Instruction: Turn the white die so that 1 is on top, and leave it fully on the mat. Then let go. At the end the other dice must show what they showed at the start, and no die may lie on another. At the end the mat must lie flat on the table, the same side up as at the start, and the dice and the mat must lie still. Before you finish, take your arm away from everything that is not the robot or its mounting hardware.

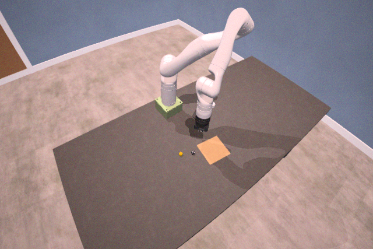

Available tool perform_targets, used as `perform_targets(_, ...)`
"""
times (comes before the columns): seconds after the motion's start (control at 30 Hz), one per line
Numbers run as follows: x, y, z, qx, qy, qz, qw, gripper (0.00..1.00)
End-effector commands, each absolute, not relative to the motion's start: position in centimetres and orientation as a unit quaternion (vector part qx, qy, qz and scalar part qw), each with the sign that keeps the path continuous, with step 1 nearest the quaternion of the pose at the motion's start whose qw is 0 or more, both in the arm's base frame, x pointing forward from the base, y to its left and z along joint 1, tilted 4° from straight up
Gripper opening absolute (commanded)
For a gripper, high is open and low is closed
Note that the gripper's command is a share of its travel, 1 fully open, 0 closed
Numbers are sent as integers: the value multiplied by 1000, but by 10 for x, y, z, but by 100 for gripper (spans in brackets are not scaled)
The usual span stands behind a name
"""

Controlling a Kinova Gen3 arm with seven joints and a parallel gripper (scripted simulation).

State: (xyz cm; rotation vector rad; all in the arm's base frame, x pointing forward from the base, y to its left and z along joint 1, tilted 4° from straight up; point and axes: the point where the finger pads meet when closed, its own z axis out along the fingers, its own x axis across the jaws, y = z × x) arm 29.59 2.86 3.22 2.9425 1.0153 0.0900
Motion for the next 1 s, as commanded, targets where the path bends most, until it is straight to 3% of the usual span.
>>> perform_targets(0.0,299,35,43,942,332,38,11,34)
perform_targets(0.97,298,35,61,942,333,38,11,34)
